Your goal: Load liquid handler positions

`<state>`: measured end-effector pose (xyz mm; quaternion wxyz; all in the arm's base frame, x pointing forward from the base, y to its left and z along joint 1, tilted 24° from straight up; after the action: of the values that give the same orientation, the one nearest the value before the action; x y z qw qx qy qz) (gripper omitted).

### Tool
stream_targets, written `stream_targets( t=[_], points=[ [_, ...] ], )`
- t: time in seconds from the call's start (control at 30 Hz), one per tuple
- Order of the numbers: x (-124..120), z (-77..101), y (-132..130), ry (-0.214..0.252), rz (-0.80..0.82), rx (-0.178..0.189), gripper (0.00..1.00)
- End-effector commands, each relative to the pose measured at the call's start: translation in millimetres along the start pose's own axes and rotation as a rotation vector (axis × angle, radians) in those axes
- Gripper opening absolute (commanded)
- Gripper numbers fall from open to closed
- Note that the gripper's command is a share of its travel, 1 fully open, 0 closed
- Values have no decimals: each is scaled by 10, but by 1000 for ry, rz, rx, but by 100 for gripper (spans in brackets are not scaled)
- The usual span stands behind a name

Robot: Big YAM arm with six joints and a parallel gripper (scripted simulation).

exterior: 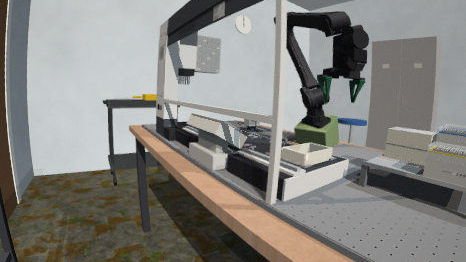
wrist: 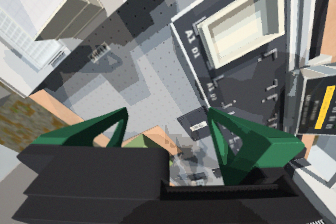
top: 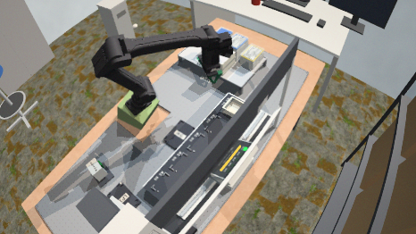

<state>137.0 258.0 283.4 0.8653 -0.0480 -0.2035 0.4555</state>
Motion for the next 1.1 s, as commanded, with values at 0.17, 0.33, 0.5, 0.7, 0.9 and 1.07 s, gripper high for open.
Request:
stream_targets(
  t=[0.17, 0.33, 0.5, 0.7, 0.9, 1.07],
  points=[
    [-69, 120, 135, -37, 139, 10, 100],
    [33, 194, 100, -54, 222, 8, 100],
    [33, 195, 104, -55, 323, 6, 100],
    [33, 195, 104, -55, 403, 4, 100],
    [32, 195, 105, -56, 523, 1, 100],
    [201, 224, 217, -77, 526, 3, 100]
  ],
)
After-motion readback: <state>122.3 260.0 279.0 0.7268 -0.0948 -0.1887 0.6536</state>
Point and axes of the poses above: the point where the finger pads meet when closed, its own z axis back along the fingers, its own y axis across the jaws, x = y × z, the point moved 6 cm from there along z, back along the fingers, and after that the axes turned 8 degrees about -z, right-handed, at the moved point
